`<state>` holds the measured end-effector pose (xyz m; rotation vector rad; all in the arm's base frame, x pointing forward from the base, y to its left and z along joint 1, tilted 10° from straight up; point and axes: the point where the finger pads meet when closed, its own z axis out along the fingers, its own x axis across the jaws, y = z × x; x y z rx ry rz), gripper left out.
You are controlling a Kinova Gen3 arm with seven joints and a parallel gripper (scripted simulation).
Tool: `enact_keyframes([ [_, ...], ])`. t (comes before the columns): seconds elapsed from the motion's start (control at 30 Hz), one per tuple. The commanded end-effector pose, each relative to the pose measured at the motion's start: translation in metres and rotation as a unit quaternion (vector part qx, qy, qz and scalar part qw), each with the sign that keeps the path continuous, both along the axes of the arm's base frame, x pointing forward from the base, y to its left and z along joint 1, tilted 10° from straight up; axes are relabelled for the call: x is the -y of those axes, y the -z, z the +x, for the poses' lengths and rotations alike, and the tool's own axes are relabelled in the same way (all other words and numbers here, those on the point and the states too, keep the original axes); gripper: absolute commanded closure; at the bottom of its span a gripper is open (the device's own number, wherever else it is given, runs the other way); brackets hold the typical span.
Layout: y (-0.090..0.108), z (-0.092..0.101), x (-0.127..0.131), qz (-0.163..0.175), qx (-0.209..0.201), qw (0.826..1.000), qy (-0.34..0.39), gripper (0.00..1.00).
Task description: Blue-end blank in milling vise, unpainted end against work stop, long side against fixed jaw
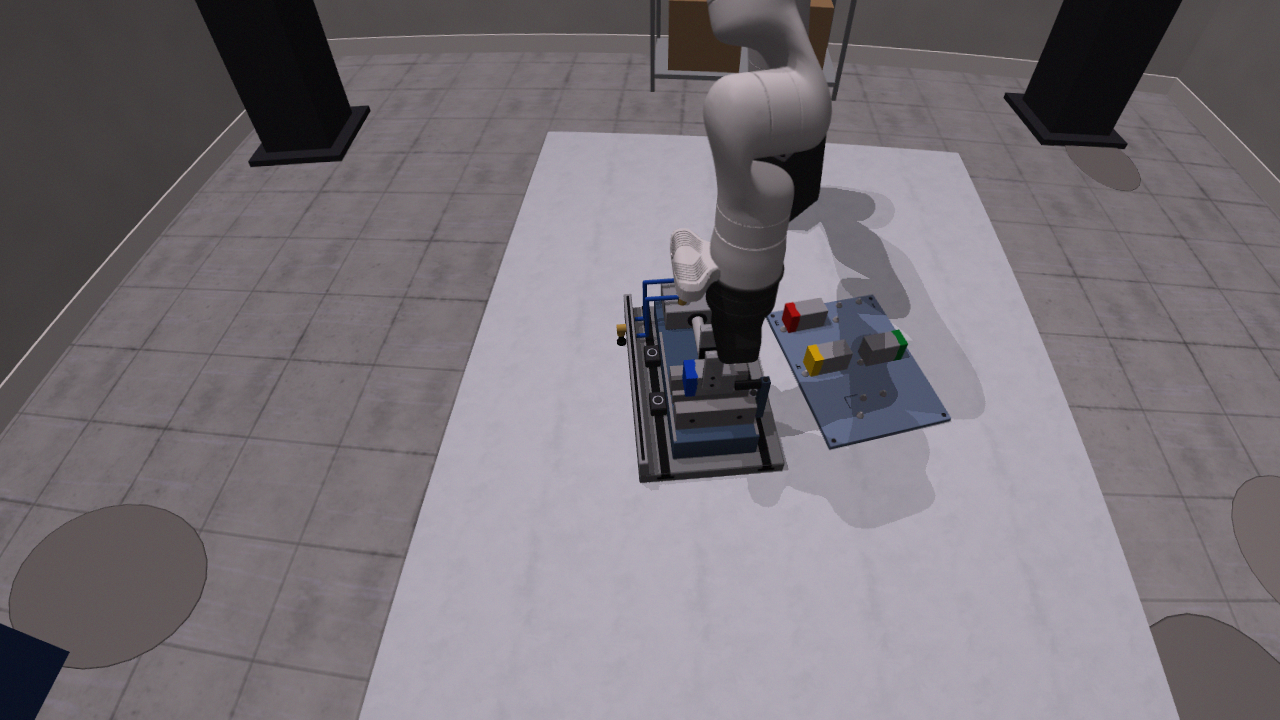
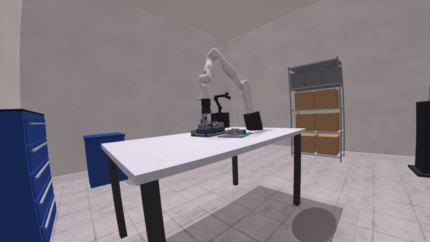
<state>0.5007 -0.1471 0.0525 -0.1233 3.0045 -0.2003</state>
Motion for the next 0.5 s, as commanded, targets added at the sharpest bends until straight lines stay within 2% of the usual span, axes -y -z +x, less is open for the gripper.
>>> enact_keyframes([
  [0.0, -0.0003, 0.0007, 0.0000, 0.000, 0.001, 1.000, 0.000, 1.00],
  [0.47, -0.0006, 0.0007, 0.0000, 0.000, 0.001, 1.000, 0.000, 1.00],
])
